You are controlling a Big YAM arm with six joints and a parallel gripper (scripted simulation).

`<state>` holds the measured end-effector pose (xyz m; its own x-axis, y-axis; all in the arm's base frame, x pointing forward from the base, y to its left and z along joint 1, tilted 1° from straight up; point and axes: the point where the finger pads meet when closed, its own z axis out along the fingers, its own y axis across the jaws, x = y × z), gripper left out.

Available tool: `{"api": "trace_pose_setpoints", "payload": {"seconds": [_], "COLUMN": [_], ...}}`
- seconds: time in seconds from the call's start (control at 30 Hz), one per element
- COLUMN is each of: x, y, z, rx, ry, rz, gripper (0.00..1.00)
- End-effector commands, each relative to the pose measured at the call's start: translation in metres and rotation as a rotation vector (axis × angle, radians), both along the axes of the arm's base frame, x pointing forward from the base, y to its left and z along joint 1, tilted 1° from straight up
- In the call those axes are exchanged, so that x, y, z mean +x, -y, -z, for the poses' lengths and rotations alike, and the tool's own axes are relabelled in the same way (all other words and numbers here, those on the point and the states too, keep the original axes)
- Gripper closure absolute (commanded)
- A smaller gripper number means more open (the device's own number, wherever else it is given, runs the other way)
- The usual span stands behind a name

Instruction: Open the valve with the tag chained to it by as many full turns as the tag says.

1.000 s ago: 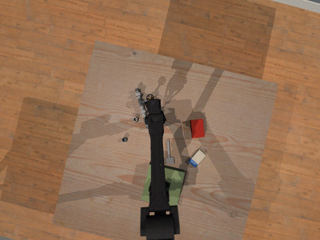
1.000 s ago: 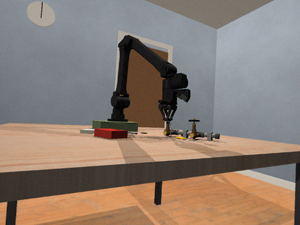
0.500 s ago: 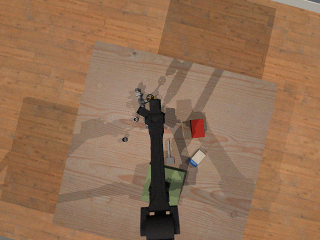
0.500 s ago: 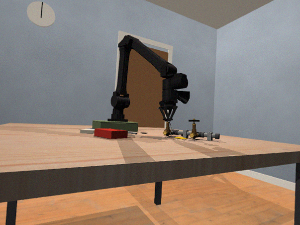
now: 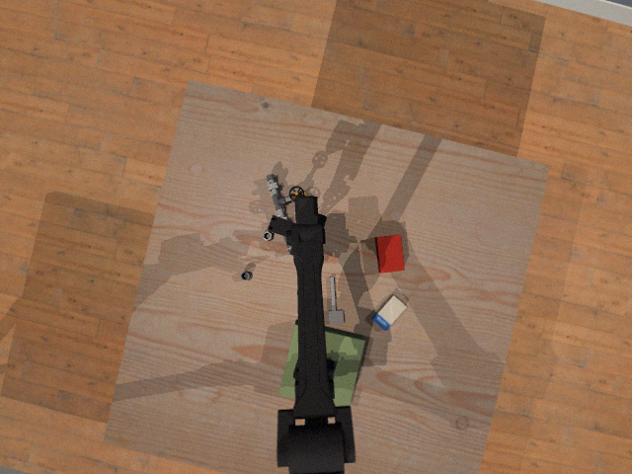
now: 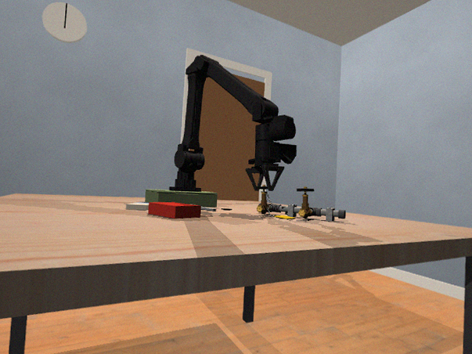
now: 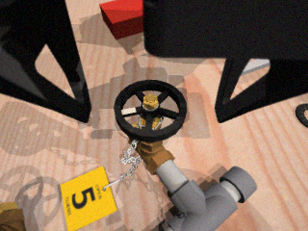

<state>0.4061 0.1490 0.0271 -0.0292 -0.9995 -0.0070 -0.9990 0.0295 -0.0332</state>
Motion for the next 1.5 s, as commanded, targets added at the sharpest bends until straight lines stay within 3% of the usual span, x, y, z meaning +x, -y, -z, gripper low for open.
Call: {"api": "trace_pose_setpoints", "payload": {"seconds": [0.0,0.7,1.07,1.27,1.47], "x": [0.0125,0.0124,0.0124,0.0126,0.0128], "y": [-0.0035,-0.0035,-0.0035,-0.0031,-0.0028], "z": [-0.0135,-0.0133,-0.0133,-0.0133,-0.0134], "rx": [0.014,0.014,0.02,0.03,0.048], "ry": [0.035,0.034,0.033,0.03,0.026], "rz": [-0.029,-0.025,0.089,0.326,0.713], "gripper": [0.0,0.0,0.0,0.0,0.0]}}
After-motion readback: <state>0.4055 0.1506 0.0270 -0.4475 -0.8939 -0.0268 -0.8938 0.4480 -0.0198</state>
